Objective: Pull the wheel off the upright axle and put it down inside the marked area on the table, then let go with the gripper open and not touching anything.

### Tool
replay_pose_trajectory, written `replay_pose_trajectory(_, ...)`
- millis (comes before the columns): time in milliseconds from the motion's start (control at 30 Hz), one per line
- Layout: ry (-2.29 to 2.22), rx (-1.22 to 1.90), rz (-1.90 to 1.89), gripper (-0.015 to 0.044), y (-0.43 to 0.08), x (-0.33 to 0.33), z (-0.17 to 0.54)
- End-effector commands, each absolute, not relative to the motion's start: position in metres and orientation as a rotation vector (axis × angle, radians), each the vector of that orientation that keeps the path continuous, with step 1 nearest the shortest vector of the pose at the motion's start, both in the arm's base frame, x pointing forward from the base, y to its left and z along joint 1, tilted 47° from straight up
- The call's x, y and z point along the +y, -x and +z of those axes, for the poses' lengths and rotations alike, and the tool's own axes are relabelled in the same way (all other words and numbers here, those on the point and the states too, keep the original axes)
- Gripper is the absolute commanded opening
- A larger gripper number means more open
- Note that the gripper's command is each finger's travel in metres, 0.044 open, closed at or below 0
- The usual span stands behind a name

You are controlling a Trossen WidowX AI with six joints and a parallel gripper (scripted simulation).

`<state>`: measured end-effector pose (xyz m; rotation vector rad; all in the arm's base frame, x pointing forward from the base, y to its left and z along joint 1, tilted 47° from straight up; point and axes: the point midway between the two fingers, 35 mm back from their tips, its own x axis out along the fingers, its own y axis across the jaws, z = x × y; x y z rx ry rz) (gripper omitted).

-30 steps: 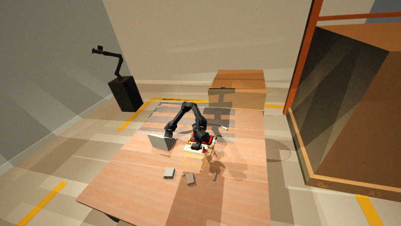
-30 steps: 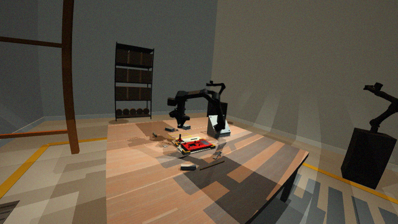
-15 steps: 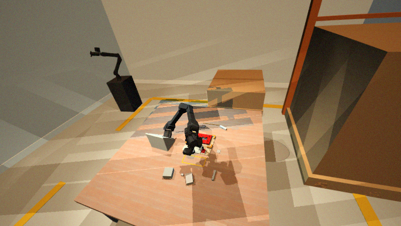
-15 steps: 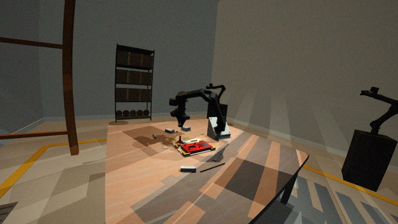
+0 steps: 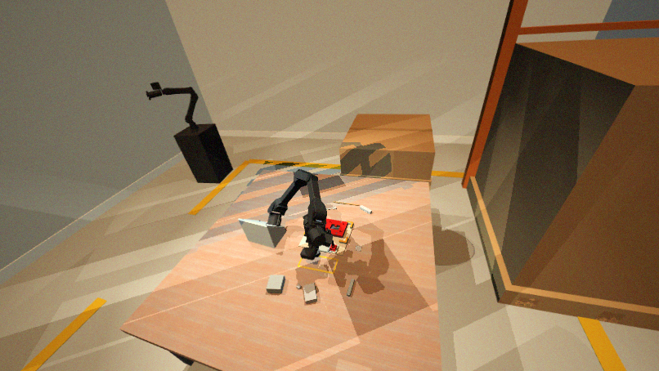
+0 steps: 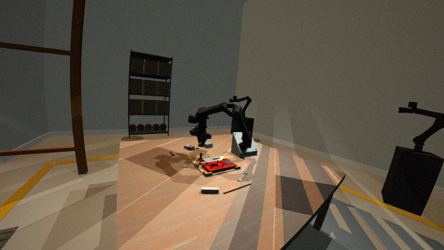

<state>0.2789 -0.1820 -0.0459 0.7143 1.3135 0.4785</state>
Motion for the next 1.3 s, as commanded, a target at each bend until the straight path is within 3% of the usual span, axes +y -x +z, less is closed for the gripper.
replay_pose_trajectory(0,-0.721,1.313,0.479,0.0,-0.284,-0.167,-0.062)
replay_pose_trajectory(400,-0.724,1.311,0.483,0.0,-0.293,-0.128,-0.097)
replay_pose_trajectory(767,-0.718,1.322,0.492,0.0289,-0.292,-0.131,-0.093)
replay_pose_trajectory(1167,-0.723,1.313,0.481,0.03,-0.279,-0.172,-0.053)
replay_pose_trajectory(1267,-0.726,1.312,0.475,0.0379,-0.269,-0.169,-0.05)
